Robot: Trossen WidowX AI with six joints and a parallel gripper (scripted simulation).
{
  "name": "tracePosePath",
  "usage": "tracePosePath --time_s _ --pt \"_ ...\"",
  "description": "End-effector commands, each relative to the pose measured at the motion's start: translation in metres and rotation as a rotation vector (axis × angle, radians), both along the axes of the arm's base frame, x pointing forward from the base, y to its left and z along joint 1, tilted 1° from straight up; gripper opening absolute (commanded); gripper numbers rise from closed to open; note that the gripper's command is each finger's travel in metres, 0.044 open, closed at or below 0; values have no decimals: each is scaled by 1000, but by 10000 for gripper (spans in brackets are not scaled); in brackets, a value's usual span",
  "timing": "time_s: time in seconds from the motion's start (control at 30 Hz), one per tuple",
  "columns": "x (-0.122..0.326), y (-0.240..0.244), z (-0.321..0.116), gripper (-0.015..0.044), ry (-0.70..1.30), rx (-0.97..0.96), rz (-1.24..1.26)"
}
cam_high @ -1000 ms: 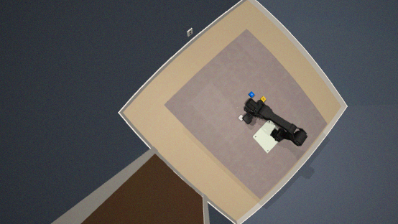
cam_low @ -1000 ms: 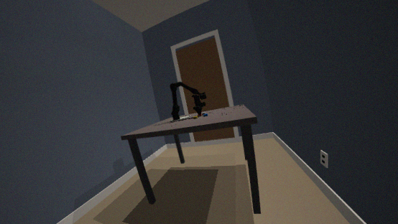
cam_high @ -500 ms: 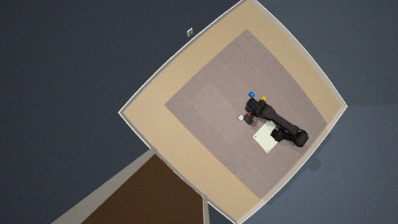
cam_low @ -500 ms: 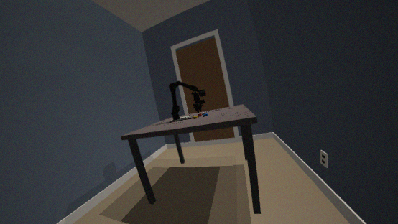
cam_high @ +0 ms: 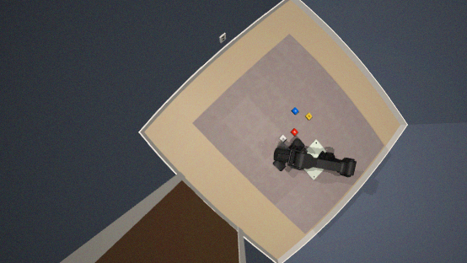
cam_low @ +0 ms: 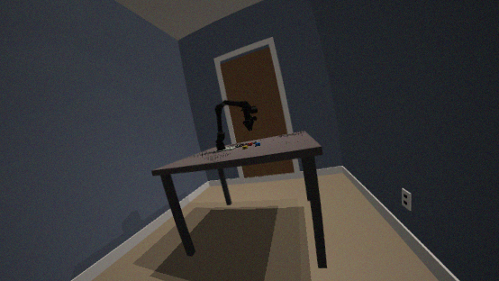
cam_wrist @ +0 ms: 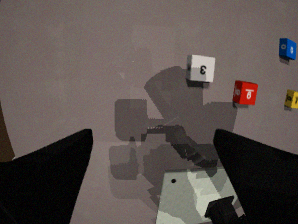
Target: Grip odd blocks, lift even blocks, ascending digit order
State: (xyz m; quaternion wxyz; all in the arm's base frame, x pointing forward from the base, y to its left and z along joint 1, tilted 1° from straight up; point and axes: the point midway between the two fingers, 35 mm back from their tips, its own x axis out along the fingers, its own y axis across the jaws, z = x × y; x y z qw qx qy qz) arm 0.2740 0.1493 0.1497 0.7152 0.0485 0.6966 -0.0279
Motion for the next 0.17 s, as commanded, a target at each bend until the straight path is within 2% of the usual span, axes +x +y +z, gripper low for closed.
tracePosePath --time_s 0.0,0.13 --pt "-9 19 9 400 14 -2 -14" --pt "-9 19 9 400 14 -2 -14"
